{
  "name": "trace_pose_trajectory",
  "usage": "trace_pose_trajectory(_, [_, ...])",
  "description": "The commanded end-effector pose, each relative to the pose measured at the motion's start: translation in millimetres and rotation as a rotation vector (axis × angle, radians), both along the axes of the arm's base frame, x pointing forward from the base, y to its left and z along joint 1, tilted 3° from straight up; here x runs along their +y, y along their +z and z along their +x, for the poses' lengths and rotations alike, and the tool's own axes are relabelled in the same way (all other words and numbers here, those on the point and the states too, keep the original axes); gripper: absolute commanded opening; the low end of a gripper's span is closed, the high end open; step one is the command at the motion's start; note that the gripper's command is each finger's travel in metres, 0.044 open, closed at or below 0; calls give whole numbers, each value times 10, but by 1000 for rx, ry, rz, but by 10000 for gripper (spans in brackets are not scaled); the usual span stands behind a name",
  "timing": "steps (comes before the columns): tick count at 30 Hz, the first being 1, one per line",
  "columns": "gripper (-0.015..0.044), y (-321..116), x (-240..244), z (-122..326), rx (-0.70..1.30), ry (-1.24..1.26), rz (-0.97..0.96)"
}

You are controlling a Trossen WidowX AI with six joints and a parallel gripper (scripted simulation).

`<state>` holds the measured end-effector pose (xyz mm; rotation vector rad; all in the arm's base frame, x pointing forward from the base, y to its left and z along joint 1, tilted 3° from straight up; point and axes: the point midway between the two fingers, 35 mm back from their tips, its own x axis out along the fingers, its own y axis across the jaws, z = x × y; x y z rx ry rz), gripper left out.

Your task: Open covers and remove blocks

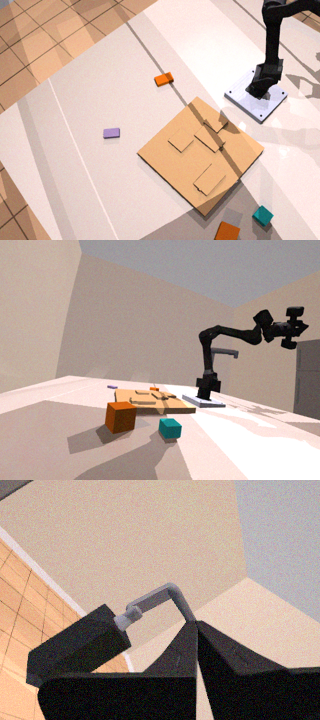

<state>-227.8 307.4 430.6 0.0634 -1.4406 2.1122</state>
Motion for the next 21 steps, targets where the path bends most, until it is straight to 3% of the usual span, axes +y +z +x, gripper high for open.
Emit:
trace_pose_trajectory(1, [0,-72,159,130,-3,-50,-50])
trace_pose_trajectory(21, [0,-353,731,874,20,-284,-259])
